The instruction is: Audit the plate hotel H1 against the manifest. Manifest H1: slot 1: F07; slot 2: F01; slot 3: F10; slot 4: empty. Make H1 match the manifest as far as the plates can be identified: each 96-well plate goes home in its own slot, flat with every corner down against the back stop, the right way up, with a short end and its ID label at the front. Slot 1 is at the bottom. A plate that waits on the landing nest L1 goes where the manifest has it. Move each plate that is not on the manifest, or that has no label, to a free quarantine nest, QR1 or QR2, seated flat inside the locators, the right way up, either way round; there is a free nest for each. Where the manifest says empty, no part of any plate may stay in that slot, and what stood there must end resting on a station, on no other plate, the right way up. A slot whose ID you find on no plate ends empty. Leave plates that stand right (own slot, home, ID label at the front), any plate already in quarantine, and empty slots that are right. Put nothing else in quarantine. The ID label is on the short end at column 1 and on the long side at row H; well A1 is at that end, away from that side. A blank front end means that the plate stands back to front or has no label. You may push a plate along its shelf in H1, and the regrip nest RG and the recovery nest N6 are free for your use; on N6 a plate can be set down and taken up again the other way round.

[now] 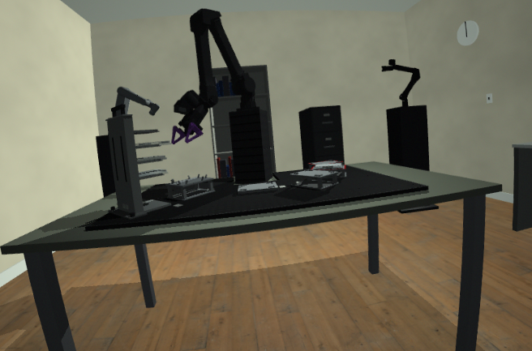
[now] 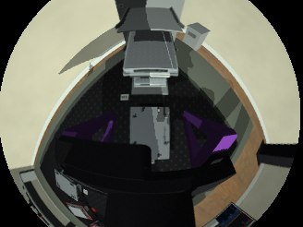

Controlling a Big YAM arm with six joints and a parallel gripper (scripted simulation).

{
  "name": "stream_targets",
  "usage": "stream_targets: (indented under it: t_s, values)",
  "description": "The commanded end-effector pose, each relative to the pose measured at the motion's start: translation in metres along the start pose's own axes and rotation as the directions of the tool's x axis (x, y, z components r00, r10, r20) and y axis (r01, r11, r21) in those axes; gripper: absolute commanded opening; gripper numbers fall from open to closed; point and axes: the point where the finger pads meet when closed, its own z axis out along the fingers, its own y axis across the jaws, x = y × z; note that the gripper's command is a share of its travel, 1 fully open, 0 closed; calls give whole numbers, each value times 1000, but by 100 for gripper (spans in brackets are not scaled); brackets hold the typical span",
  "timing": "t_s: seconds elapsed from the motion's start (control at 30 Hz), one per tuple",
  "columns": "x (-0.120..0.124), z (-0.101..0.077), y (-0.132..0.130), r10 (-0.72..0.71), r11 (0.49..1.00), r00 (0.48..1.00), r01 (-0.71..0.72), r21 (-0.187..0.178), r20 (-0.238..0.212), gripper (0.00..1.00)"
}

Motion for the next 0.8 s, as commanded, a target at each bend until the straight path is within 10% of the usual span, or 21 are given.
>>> stream_targets:
  t_s: [0.0, 0.17, 0.2, 0.77]
  values:
    - [-17, -8, -6, -13, 1000, 998, 12, 10, 58, 100]
    - [-11, -14, -6, -13, 1000, 998, 12, 10, 57, 100]
    - [8, -11, -5, -9, 1000, 1000, 9, 6, 23, 0]
    - [3, -10, -2, -7, 1000, 999, 7, 2, 32, 0]
